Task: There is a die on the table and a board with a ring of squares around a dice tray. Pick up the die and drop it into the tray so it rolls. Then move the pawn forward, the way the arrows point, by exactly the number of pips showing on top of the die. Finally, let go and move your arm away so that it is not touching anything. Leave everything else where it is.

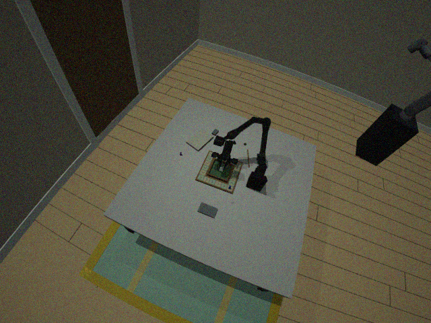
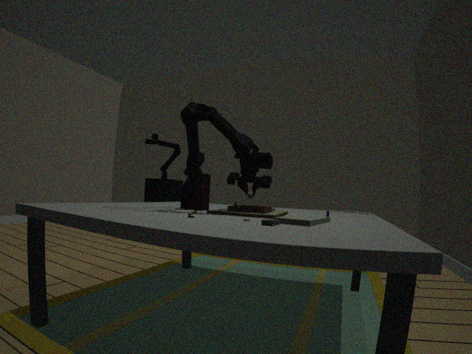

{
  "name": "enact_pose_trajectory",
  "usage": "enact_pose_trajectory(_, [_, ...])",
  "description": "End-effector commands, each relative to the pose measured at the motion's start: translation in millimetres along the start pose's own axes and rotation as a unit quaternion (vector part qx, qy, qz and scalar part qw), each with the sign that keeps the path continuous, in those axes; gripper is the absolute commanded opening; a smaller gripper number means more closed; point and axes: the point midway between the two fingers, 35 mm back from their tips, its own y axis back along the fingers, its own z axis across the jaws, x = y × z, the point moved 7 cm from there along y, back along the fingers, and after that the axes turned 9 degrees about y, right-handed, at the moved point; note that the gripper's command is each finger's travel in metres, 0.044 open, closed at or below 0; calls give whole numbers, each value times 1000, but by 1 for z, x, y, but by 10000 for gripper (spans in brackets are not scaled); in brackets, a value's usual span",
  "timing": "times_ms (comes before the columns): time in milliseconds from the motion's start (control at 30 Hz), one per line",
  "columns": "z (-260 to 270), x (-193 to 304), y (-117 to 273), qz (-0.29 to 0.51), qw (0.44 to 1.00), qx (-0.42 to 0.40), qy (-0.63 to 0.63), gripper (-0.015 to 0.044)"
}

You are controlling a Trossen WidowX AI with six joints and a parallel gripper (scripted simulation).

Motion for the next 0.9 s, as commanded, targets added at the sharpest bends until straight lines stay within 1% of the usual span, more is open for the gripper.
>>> enact_pose_trajectory(0, [6, 7, 0, -56, 998, 32, 10, 0])
enact_pose_trajectory(67, [7, 10, 0, -72, 996, 44, 13, 0])
enact_pose_trajectory(167, [6, 11, 3, -74, 996, 46, 13, 0])
enact_pose_trajectory(300, [0, 14, 41, -74, 996, 46, 13, 0])
enact_pose_trajectory(333, [-1, 14, 44, -74, 996, 46, 13, 0])
enact_pose_trajectory(867, [2, 14, 42, -71, 996, 44, 11, 0])
